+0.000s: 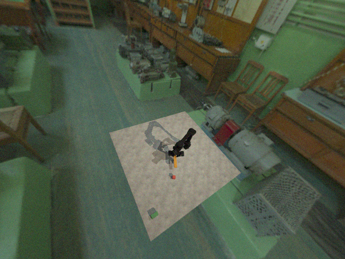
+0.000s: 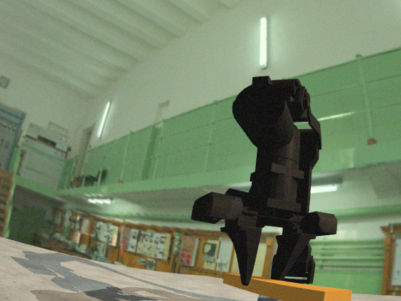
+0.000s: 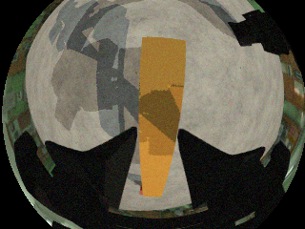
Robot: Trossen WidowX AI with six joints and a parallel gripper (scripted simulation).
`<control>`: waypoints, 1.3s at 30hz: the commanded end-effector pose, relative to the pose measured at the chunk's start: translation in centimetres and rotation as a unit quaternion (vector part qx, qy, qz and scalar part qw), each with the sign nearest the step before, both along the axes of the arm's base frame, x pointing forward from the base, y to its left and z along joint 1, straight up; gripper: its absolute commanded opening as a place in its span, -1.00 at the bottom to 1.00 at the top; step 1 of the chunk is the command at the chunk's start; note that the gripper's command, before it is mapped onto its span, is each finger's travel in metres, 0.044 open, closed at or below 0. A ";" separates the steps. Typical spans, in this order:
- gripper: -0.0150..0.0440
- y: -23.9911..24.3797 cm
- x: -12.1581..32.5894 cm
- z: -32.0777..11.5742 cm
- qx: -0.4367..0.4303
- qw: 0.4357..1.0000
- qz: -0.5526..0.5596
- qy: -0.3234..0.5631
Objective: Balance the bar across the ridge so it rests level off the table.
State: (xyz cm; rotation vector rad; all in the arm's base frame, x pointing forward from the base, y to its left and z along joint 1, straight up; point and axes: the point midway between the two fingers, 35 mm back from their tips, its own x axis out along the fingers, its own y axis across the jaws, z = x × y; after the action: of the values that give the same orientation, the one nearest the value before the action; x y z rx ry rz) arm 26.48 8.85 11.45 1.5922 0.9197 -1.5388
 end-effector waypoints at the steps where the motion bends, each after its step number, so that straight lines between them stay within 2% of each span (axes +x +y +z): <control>1: 0.40 0.0 0.0 0.0 0.000 1.000 0.000 0.000; 8: 1.00 0.0 0.0 0.0 0.000 1.000 0.000 0.000; 12: 1.00 0.0 0.1 0.7 0.000 1.000 0.000 0.000; 21: 1.00 -0.1 -0.2 9.8 0.000 1.000 0.000 0.000; 39: 1.00 -0.1 -0.3 10.0 0.000 1.000 0.000 0.000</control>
State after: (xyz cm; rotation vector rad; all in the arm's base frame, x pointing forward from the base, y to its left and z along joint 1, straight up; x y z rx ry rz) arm 26.23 8.77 21.38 1.5939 0.9196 -1.5369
